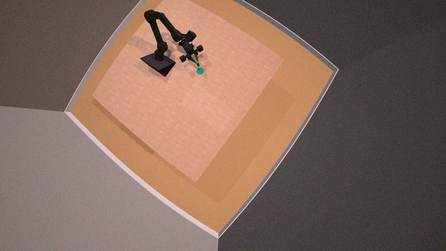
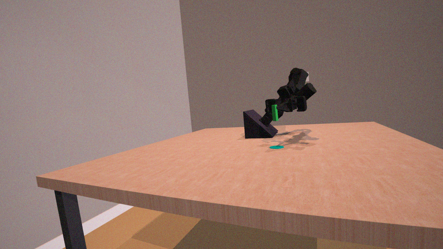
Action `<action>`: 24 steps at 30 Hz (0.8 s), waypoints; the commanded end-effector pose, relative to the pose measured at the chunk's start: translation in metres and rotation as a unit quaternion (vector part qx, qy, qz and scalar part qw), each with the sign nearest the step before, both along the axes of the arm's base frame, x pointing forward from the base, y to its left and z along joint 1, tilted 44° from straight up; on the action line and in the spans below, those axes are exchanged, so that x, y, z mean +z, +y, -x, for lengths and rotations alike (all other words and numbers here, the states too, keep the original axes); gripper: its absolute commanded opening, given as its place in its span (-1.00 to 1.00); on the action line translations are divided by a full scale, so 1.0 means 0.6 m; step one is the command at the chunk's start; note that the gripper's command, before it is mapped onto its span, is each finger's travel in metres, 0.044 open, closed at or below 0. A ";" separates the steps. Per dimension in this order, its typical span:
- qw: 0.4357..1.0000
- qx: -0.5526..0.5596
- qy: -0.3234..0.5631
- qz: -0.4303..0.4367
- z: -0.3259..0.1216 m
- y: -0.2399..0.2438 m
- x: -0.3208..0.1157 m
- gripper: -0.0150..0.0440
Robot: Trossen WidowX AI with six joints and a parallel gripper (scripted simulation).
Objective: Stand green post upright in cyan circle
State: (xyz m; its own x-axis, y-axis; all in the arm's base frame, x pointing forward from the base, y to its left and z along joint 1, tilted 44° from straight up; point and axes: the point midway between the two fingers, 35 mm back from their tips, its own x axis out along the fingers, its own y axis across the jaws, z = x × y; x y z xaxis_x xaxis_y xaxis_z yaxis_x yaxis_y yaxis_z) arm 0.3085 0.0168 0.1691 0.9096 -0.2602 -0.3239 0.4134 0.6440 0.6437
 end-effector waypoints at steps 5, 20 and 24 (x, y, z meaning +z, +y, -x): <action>1.000 -0.004 0.000 -0.001 0.002 -0.002 -0.004 -0.42; 1.000 -0.004 0.003 -0.003 -0.007 0.027 -0.033 -0.42; 1.000 -0.005 0.003 -0.004 -0.009 0.043 -0.050 -0.42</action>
